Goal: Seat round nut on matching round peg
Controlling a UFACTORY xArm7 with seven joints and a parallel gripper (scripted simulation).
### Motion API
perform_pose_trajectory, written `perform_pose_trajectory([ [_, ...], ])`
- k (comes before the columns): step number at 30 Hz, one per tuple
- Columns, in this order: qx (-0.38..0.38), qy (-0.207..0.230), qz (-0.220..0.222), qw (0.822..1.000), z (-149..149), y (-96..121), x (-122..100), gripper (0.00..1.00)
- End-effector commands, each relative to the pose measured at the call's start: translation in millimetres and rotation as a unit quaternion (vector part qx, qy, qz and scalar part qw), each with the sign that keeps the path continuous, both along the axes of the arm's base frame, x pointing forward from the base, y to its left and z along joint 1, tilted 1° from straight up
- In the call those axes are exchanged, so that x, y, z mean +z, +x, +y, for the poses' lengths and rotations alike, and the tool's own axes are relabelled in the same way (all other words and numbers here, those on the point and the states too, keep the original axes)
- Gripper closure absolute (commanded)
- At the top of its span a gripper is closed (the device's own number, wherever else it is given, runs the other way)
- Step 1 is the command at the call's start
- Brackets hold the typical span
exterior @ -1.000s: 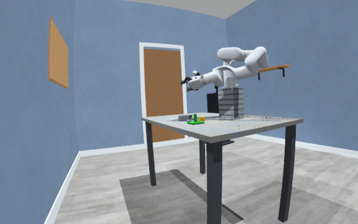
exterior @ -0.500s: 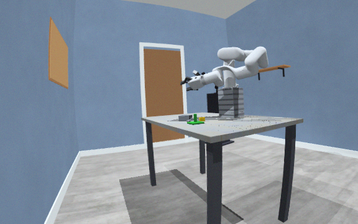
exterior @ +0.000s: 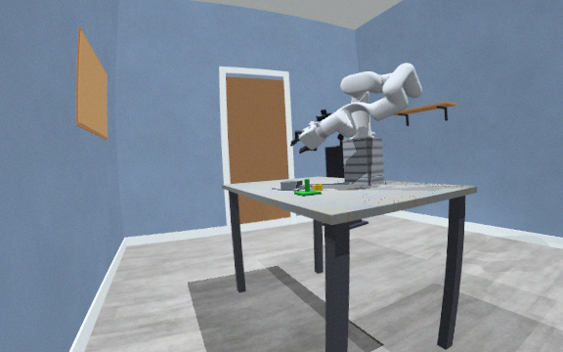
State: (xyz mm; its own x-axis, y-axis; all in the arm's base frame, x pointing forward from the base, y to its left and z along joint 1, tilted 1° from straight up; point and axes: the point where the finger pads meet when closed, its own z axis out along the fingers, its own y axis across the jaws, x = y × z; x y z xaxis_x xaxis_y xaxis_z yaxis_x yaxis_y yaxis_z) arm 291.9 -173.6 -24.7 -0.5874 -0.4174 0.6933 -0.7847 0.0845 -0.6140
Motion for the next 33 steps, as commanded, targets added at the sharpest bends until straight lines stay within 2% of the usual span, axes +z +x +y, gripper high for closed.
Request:
perform_pose_trajectory([
  [1, -0.065, 0.065, -0.026, 0.995, 18.9, -23.9, -46.6, 0.40],
  [2, -0.106, 0.112, -0.040, 0.987, 31.3, -26.9, -60.3, 0.40],
  [5, -0.139, 0.158, -0.052, 0.976, 73.9, -22.7, -89.5, 0.40],
  [9, -0.185, 0.227, -0.073, 0.953, 119.2, -0.7, -101.0, 0.40],
  [13, -0.228, 0.296, -0.095, 0.923, 159.0, 25.9, -105.8, 0.40],
  [16, -0.261, 0.344, -0.113, 0.895, 164.0, 30.7, -104.9, 0.40],
  [18, -0.261, 0.344, -0.113, 0.895, 164.0, 30.7, -104.9, 0.40],
  [19, -0.295, 0.386, -0.130, 0.864, 164.1, 30.8, -104.9, 0.40],
  [23, -0.337, 0.430, -0.147, 0.825, 164.1, 30.8, -104.9, 0.40],
  [31, -0.416, 0.522, -0.175, 0.724, 164.1, 31.0, -105.8, 0.40],
  [33, -0.419, 0.527, -0.176, 0.719, 164.2, 31.5, -107.8, 0.40],
])
